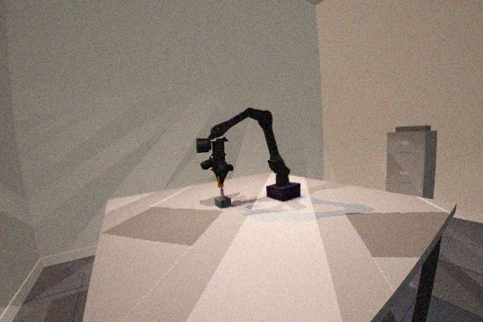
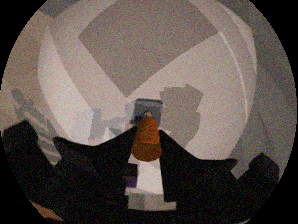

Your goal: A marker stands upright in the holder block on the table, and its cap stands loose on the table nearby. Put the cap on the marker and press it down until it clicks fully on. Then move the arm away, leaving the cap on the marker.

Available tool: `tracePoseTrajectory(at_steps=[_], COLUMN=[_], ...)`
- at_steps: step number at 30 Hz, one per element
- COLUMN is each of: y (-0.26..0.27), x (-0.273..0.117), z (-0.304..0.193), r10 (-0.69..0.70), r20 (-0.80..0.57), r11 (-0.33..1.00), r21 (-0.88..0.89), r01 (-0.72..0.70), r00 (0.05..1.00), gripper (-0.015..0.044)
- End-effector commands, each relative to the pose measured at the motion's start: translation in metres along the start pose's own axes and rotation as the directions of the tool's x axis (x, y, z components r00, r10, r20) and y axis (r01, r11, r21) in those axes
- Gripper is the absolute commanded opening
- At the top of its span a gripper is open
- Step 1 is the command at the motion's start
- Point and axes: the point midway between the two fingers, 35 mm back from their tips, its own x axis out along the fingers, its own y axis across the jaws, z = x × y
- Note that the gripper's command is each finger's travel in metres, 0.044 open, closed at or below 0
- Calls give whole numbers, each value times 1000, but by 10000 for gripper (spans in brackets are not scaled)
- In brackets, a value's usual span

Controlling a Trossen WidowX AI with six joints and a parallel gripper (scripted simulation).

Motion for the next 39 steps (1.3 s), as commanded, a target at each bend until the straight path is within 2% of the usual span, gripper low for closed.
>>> tracePoseTrajectory(at_steps=[1, 39], y=[1, 2], x=[11, 60], z=[-2, -2], r10=[7, 7], r20=[-12, -12], r11=[1000, 1000], r21=[-6, -6], r01=[-7, -7], r00=[1000, 1000], gripper=[0, 0])
